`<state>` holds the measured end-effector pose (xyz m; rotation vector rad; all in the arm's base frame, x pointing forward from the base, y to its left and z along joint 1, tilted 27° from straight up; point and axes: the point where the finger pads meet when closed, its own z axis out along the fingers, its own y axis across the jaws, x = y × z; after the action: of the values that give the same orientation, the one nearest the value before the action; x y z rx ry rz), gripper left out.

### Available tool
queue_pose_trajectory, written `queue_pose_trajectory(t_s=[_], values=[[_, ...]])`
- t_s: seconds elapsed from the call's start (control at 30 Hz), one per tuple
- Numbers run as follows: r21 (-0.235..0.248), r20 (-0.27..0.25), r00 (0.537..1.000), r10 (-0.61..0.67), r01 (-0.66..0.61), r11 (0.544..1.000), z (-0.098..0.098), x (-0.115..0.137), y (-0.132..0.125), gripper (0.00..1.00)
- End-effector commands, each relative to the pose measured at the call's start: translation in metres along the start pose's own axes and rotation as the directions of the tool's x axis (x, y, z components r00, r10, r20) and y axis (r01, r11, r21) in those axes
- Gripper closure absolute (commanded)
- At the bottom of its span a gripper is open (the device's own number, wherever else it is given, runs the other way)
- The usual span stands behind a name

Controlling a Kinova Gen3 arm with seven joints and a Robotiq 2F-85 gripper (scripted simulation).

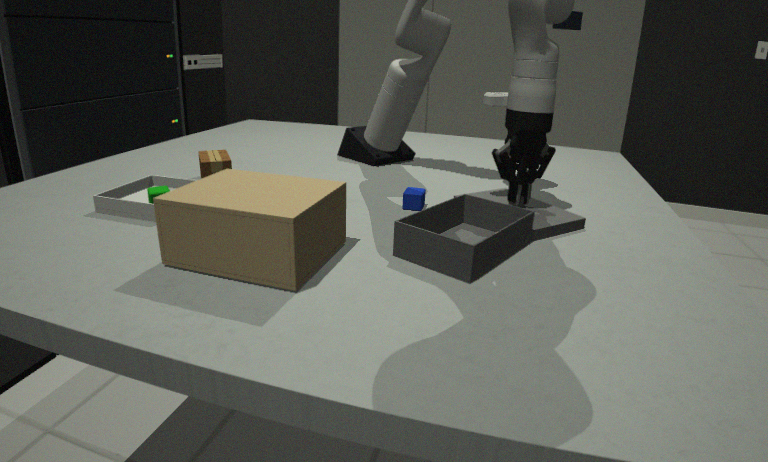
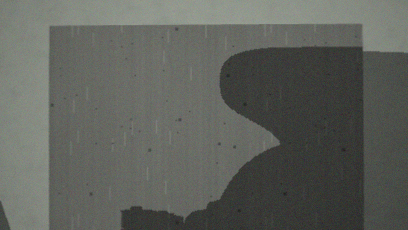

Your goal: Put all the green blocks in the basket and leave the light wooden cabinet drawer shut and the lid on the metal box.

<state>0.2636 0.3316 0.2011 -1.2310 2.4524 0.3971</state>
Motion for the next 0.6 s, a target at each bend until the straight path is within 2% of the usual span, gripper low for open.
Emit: queue_pose_trajectory(t_s=[0.0,0.33,0.57], values=[[0.0,0.003,1.0,0.0,0.0,1.0,0.001,0.0,0.0,0.9],[0.001,-0.001,1.0,-0.001,0.001,1.0,-0.001,0.001,0.0,0.9],[0.001,-0.002,1.0,-0.001,0.001,1.0,-0.011,0.0,0.0,0.9]])
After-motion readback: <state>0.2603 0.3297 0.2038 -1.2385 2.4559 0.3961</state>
